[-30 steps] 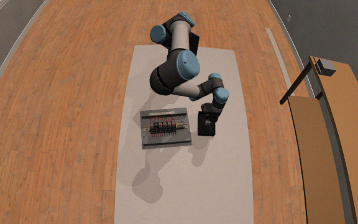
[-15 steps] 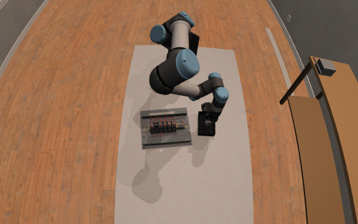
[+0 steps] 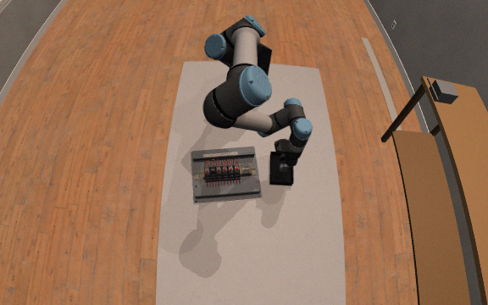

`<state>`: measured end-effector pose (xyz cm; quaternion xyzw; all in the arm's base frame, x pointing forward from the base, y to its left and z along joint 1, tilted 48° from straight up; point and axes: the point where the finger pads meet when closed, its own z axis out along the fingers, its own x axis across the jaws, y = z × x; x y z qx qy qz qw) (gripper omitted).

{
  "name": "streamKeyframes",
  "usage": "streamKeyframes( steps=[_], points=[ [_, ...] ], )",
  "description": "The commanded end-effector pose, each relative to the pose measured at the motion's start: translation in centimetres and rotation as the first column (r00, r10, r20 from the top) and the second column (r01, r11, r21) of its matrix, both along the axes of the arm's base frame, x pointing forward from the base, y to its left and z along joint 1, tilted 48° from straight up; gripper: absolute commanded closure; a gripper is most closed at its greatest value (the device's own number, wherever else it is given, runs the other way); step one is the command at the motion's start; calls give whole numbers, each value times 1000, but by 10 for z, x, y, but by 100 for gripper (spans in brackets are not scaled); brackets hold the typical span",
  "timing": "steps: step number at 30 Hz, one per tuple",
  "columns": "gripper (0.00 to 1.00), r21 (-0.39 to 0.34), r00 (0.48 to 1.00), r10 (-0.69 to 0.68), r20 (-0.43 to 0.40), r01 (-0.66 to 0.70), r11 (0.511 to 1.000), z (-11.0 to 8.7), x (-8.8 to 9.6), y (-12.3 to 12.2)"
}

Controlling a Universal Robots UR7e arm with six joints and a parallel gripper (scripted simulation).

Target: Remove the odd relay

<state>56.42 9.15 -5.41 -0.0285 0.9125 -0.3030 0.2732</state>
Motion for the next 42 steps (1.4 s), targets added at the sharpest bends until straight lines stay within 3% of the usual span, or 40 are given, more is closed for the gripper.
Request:
streamKeyframes(
  steps=[1, 27, 42],
  points=[
    [2, 0, 1000, 1, 1, -1, 1000, 1, 0, 1],
    [2, 0, 1000, 1, 1, -1, 1000, 3, -2, 3],
    [2, 0, 1000, 1, 1, -1, 1000, 45, -34, 36]
  ],
)
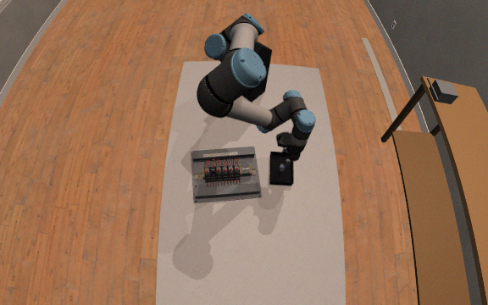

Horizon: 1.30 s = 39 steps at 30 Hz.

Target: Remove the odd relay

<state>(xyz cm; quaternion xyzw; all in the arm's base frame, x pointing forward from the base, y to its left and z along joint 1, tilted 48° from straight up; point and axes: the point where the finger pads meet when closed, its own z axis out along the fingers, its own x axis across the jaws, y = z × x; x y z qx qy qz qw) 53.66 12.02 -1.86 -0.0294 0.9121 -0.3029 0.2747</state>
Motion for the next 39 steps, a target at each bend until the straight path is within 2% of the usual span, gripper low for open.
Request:
streamKeyframes(
  steps=[1, 7, 39],
  points=[
    [2, 1, 1000, -2, -1, 2, 1000, 12, -9, 10],
    [2, 1, 1000, -2, -1, 2, 1000, 19, -14, 15],
    [2, 1, 1000, -2, -1, 2, 1000, 19, -14, 15]
  ],
)
